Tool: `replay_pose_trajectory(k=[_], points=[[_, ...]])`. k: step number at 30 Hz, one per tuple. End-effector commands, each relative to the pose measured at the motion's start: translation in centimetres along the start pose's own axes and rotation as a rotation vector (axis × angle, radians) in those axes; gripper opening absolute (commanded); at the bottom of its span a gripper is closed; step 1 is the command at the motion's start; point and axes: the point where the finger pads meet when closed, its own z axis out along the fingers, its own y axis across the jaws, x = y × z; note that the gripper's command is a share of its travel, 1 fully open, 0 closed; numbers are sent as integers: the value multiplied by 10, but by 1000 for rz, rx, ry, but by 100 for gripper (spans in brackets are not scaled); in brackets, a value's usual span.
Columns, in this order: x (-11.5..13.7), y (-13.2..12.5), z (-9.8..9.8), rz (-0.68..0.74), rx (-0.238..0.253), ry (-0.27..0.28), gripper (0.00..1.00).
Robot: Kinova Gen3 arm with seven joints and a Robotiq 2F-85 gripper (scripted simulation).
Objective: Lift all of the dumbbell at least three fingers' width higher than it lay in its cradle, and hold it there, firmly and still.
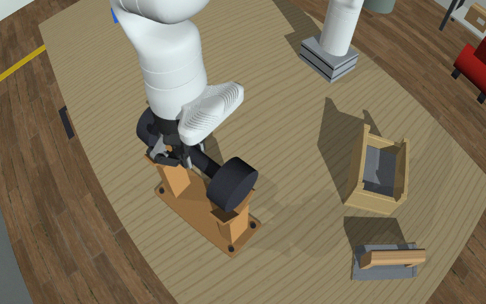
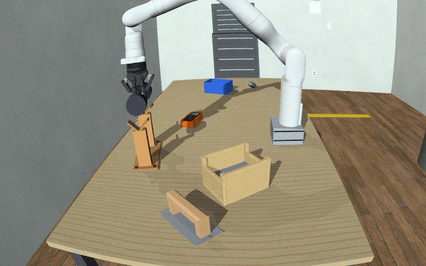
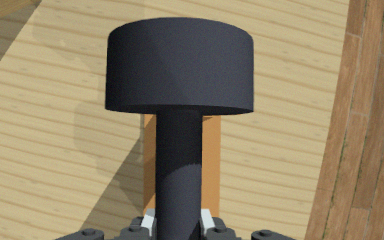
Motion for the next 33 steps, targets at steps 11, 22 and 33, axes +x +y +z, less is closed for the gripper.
replay_pose_trajectory(k=[11, 22, 33], points=[[0, 1, -37, 0, -7, 0, 10], [0, 2, -54, 0, -7, 1, 10], [0, 3, -64, 0, -7, 1, 10]])
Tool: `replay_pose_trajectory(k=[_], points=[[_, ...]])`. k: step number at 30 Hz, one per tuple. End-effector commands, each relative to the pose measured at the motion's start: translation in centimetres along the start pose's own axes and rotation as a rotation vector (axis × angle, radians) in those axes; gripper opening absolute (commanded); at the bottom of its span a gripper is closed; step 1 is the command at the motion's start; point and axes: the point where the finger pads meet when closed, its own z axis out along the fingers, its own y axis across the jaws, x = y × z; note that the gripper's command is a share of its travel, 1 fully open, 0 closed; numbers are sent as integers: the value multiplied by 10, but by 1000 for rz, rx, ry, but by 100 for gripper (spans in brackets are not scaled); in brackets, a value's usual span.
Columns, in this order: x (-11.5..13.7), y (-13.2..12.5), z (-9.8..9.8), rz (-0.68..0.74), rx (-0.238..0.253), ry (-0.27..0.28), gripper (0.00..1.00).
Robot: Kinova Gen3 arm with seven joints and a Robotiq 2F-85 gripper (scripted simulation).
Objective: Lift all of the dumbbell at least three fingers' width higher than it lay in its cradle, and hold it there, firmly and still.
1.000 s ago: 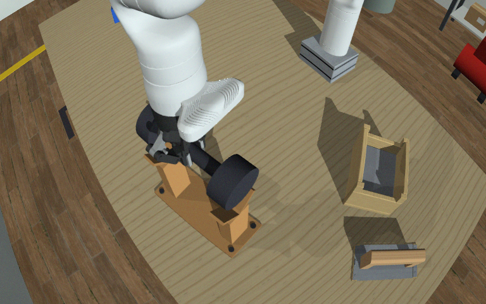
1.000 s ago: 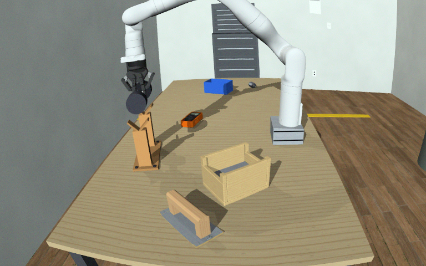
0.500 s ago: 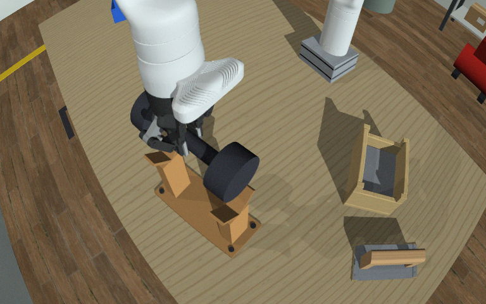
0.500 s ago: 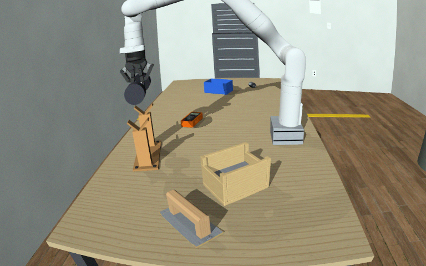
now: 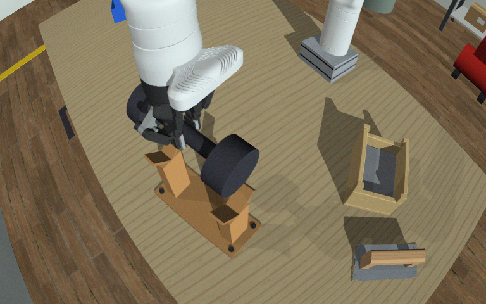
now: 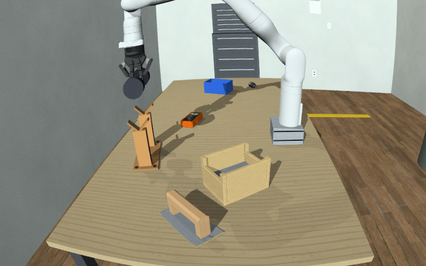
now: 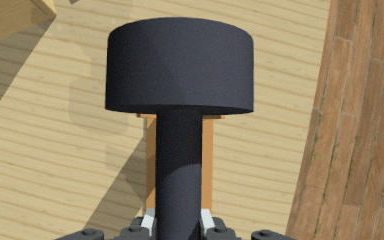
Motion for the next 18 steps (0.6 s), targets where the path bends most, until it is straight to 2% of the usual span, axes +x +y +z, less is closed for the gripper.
replay_pose_trajectory(k=[1, 18], points=[[0, 1, -3, 0, -4, 0, 10], [0, 1, -6, 0, -4, 0, 10]])
